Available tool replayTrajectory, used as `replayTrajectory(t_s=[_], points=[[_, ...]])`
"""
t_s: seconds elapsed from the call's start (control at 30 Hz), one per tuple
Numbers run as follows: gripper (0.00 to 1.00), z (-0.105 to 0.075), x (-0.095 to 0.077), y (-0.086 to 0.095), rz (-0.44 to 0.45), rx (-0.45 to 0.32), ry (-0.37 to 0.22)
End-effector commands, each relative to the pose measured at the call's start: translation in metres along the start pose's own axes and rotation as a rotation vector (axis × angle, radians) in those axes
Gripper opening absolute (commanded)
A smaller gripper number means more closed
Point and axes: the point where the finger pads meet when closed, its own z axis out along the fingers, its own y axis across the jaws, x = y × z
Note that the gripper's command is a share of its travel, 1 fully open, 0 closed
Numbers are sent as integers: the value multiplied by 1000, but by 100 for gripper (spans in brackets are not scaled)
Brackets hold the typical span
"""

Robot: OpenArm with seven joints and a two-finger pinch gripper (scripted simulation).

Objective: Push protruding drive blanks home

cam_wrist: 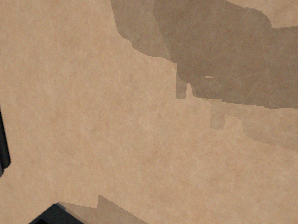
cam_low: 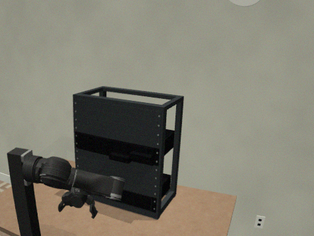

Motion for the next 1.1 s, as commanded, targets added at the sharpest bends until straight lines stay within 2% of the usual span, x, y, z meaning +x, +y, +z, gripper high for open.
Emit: replayTrajectory(t_s=[0.0, 0.27, 0.6, 0.67, 1.07], points=[[100, -1, -1, 3, 0, -12, -7], [100, -3, -5, 11, 6, -48, -27], [100, -12, -17, 37, 31, -165, -88], [100, -12, -17, 37, 31, -165, -88], [100, -39, -40, 82, 107, -406, -208]])
